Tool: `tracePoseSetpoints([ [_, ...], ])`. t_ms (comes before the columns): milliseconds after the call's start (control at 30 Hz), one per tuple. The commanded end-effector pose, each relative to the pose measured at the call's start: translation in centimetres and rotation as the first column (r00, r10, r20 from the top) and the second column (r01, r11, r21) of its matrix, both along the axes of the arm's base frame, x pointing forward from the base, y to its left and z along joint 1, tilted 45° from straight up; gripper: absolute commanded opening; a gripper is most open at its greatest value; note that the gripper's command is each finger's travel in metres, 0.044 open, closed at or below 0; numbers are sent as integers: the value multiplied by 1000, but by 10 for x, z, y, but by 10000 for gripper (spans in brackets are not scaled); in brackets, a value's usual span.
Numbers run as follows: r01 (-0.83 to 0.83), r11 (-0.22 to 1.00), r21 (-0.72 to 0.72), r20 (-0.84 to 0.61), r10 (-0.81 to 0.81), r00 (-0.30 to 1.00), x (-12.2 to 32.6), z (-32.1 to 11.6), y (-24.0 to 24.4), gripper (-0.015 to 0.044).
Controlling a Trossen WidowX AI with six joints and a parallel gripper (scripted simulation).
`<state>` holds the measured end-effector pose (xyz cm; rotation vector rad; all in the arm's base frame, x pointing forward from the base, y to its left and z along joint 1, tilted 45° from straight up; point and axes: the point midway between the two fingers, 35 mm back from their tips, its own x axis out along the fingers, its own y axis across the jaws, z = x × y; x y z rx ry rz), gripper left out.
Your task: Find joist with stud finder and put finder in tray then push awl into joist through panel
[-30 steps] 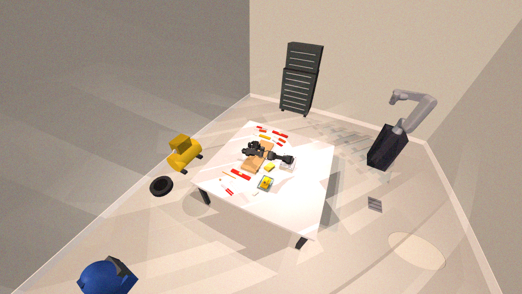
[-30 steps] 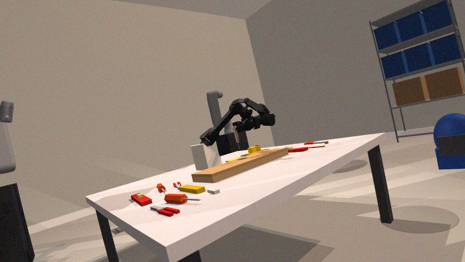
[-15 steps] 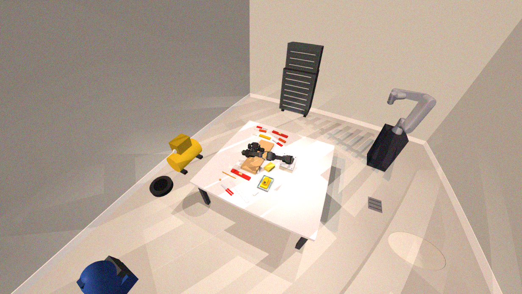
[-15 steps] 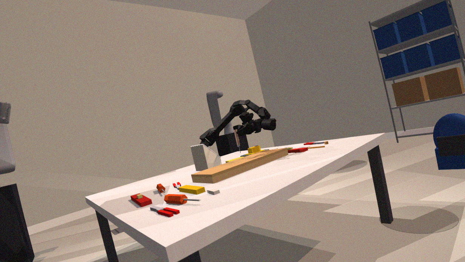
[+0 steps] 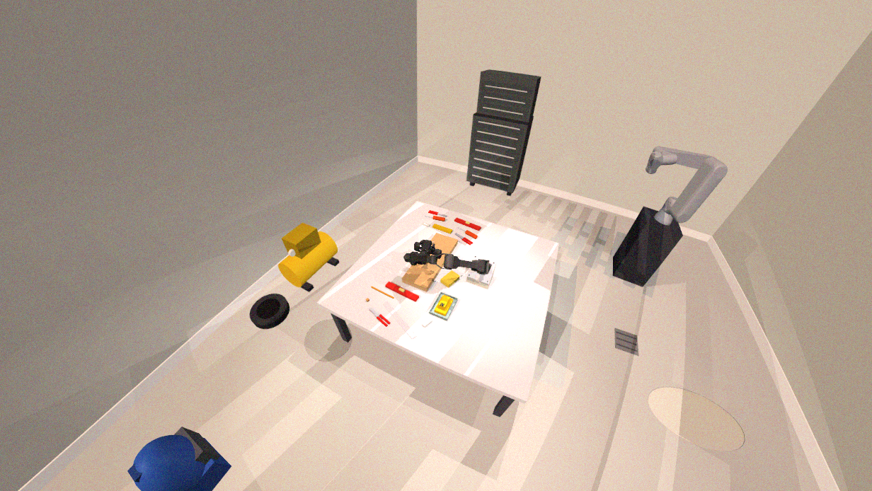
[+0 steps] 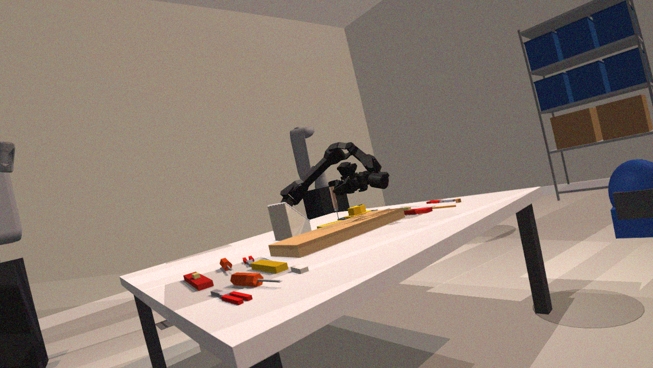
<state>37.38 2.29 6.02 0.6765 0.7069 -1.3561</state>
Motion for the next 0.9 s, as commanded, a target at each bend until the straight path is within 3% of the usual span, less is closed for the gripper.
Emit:
tracePoseSetpoints([
  [0,3,1000,-1,1,-3,1000,0,-4,3,0],
  [867,3,1000,0,0,-3,1000,-2,-24,23,0],
])
